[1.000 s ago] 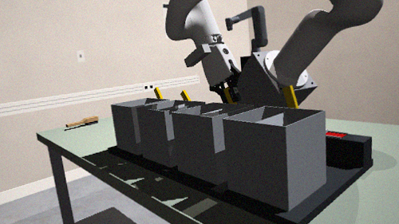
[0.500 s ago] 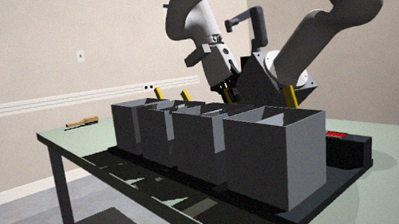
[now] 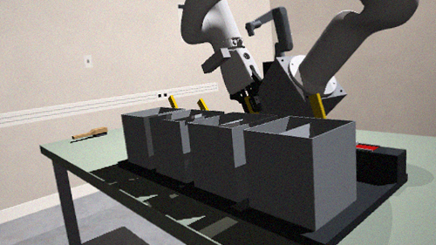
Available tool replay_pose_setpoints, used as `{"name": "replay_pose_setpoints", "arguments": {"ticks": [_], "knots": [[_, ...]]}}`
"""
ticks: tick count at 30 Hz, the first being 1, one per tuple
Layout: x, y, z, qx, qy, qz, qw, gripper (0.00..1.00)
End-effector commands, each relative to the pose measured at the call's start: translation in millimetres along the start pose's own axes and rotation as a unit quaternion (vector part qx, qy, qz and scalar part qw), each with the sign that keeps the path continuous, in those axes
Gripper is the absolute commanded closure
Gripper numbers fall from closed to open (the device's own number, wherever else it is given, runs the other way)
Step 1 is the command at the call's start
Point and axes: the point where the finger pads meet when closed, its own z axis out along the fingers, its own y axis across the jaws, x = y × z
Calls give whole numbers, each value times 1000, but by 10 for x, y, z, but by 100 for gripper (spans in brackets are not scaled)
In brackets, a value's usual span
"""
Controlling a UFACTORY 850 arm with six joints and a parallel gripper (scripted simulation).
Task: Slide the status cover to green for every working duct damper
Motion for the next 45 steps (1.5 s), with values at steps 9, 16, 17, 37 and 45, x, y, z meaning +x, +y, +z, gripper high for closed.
{"name": "replay_pose_setpoints", "arguments": {"ticks": [9,16,17,37,45], "knots": [[6,-1,-5,-1,1,0,1000,81],[6,-12,-5,-6,1,0,1000,81],[6,-15,-5,-8,1,0,1000,81],[6,-100,0,-51,1,0,999,81],[6,-165,9,-83,1,0,997,81]]}}
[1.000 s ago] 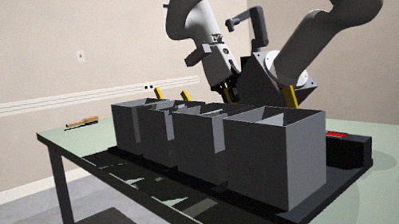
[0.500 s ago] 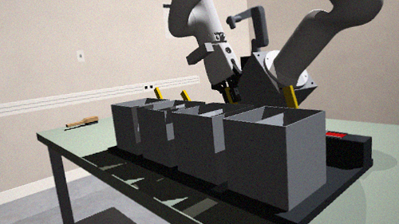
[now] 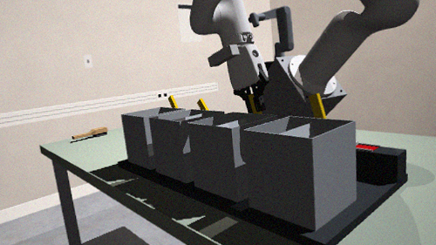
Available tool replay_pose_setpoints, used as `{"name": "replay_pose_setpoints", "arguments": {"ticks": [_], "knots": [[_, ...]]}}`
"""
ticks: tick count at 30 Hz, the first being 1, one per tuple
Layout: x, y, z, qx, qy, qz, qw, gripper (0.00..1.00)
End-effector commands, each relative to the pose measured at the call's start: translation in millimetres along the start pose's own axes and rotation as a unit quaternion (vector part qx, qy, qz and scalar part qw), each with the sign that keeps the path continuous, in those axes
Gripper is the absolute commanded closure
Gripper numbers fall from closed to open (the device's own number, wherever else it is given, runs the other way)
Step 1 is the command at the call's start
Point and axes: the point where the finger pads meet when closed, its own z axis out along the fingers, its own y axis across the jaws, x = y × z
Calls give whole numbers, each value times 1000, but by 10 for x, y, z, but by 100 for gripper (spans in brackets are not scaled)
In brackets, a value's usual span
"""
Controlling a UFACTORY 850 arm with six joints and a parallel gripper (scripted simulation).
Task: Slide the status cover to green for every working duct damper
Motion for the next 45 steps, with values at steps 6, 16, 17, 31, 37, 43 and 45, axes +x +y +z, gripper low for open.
{"name": "replay_pose_setpoints", "arguments": {"ticks": [6,16,17,31,37,43,45], "knots": [[6,-81,-1,-41,1,0,999,81],[7,-145,6,-73,1,0,997,81],[6,-152,8,-77,1,0,997,81],[6,-213,19,-108,1,0,994,81],[6,-227,22,-114,1,0,993,81],[6,-230,23,-116,1,0,993,81],[6,-231,23,-117,1,0,993,81]]}}
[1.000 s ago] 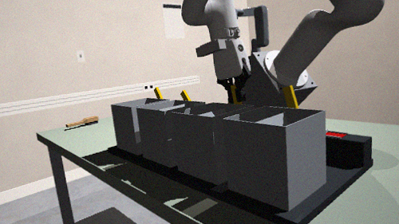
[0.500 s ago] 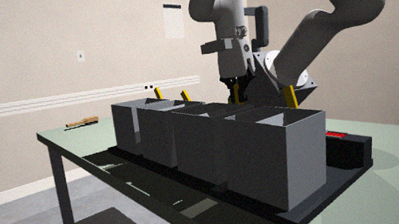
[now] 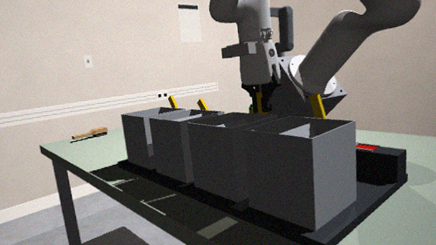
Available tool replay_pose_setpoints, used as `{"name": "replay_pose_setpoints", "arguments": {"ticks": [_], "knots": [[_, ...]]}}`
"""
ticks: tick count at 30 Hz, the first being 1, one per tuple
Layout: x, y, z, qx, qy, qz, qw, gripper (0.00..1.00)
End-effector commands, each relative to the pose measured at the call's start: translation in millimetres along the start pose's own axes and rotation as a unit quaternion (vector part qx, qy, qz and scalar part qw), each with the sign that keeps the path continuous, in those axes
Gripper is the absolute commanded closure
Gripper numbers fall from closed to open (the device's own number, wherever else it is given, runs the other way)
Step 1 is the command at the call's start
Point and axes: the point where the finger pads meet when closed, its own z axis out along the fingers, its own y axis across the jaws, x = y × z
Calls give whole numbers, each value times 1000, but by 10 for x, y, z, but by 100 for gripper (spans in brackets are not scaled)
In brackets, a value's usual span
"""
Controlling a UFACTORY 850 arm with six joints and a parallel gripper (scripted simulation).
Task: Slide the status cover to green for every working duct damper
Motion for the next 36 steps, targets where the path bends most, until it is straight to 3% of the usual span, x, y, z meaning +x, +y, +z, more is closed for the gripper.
{"name": "replay_pose_setpoints", "arguments": {"ticks": [1,17,27,36], "knots": [[6,0,-4,-1,1,0,1000,81],[6,0,-4,-1,1,0,1000,81],[6,0,-4,-1,1,0,1000,65],[6,0,-4,-1,1,0,1000,61]]}}
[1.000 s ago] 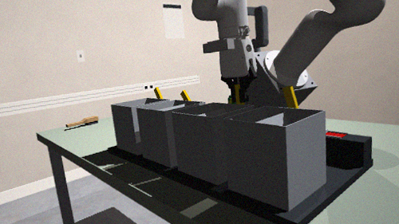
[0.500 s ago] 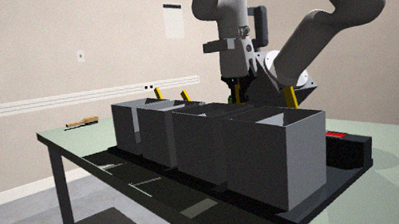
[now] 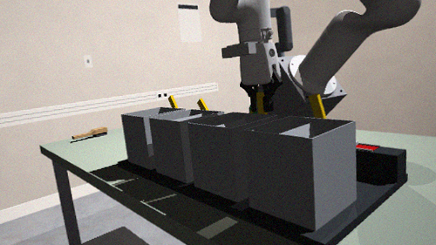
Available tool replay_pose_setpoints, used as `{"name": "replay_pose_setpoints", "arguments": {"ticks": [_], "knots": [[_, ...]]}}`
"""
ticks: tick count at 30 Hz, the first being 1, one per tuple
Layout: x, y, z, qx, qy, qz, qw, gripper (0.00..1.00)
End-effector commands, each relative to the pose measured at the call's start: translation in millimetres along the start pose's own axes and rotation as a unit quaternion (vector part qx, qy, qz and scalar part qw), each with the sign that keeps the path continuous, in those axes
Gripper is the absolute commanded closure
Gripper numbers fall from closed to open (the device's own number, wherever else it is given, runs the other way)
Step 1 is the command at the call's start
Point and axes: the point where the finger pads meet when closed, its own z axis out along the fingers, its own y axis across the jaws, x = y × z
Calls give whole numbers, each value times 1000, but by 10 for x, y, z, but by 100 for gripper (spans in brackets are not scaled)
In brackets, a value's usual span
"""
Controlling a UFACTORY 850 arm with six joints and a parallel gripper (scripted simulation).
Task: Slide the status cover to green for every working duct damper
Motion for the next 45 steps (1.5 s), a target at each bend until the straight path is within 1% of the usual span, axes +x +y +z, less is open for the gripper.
{"name": "replay_pose_setpoints", "arguments": {"ticks": [1,7,12,14,19,27,29,35,39,45], "knots": [[7,1,-5,0,1,0,1000,61],[7,1,-8,0,1,0,1000,61],[7,1,-32,0,1,0,1000,61],[7,1,-63,0,1,0,1000,61],[7,1,-198,0,1,0,1000,61],[7,2,-510,0,1,0,1000,61],[7,2,-510,0,1,0,1000,61],[7,2,-705,0,1,0,1000,61],[7,2,-773,0,1,0,1000,61],[7,2,-791,0,1,0,1000,61]]}}
